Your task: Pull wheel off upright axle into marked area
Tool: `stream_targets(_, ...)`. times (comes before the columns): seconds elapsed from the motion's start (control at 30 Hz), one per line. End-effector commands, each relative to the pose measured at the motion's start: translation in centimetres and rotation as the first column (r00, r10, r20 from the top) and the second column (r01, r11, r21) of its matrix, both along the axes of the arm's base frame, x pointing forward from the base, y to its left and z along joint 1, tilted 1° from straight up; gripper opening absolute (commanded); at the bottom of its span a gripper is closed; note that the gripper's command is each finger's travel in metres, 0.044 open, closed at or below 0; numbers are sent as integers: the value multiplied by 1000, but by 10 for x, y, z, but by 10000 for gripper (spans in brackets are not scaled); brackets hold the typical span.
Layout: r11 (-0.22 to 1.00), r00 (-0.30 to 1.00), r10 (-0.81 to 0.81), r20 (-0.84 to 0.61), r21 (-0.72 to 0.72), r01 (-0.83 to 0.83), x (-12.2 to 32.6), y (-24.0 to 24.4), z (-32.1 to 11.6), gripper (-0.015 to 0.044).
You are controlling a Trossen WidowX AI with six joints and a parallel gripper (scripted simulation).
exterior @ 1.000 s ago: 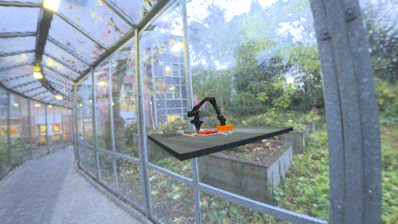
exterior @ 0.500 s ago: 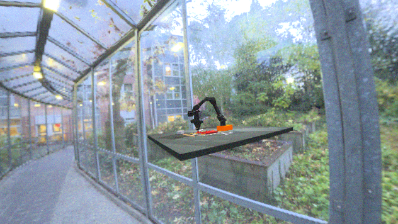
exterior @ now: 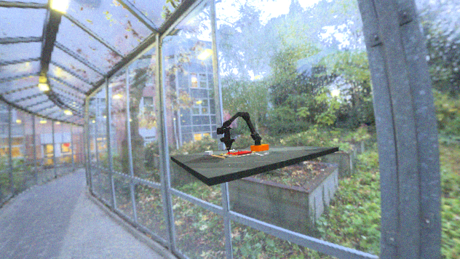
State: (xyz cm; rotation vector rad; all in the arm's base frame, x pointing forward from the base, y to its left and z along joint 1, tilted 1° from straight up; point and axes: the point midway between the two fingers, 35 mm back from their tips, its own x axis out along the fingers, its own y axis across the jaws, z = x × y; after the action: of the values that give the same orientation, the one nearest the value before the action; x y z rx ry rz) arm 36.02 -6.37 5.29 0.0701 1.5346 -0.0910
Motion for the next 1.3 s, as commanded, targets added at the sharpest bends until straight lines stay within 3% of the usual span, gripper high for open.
stream_targets(0.0,1000,1000,2,10,-5,-2,1,0,7,0)
stream_targets(1.27,1000,1000,3,9,-6,-3,-1,0,25,0)
